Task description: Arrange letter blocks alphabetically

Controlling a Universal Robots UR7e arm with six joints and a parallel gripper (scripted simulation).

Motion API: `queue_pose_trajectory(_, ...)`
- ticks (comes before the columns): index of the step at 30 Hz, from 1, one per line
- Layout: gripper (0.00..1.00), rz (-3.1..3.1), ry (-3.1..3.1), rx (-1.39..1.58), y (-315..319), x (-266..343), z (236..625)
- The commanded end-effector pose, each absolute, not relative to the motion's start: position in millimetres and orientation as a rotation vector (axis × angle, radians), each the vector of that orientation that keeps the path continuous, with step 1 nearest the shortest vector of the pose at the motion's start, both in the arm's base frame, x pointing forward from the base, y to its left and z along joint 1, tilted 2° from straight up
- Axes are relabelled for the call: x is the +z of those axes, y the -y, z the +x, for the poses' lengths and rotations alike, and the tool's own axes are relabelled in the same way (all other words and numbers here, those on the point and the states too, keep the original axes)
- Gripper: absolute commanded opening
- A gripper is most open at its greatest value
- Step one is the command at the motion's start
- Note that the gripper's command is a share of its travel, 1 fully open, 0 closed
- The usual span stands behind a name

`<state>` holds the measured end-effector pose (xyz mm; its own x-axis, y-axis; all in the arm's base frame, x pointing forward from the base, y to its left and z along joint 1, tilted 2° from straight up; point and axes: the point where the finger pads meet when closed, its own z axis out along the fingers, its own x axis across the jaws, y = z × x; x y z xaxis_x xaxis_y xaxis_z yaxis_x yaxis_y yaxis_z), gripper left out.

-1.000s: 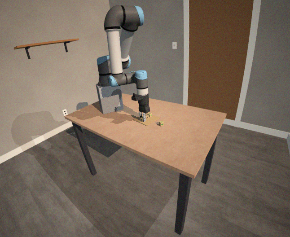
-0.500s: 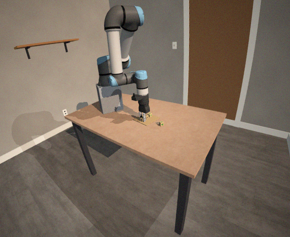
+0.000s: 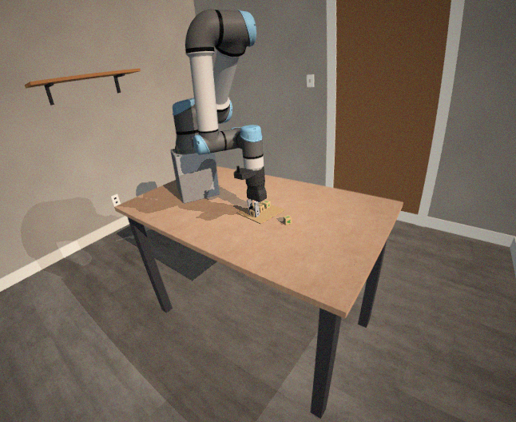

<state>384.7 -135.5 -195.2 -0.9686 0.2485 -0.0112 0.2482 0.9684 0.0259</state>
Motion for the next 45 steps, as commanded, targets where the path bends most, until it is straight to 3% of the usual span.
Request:
queue_pose_trajectory(1,0.49,0.391,-3.101,0.037,136,-195,385)
queue_pose_trajectory(6,0.49,0.391,-3.101,0.037,136,-195,385)
queue_pose_trajectory(7,0.55,0.391,-3.101,0.037,136,-195,385)
queue_pose_trajectory(9,0.55,0.391,-3.101,0.037,136,-195,385)
queue_pose_trajectory(10,0.61,0.391,-3.101,0.037,136,-195,385)
queue_pose_trajectory(12,0.61,0.391,-3.101,0.037,136,-195,385)
queue_pose_trajectory(13,0.67,0.391,-3.101,0.037,136,-195,385)
queue_pose_trajectory(15,0.67,0.391,-3.101,0.037,136,-195,385)
queue_pose_trajectory(19,0.79,0.391,-3.101,0.037,136,-195,385)
queue_pose_trajectory(45,0.79,0.391,-3.101,0.037,136,-175,385)
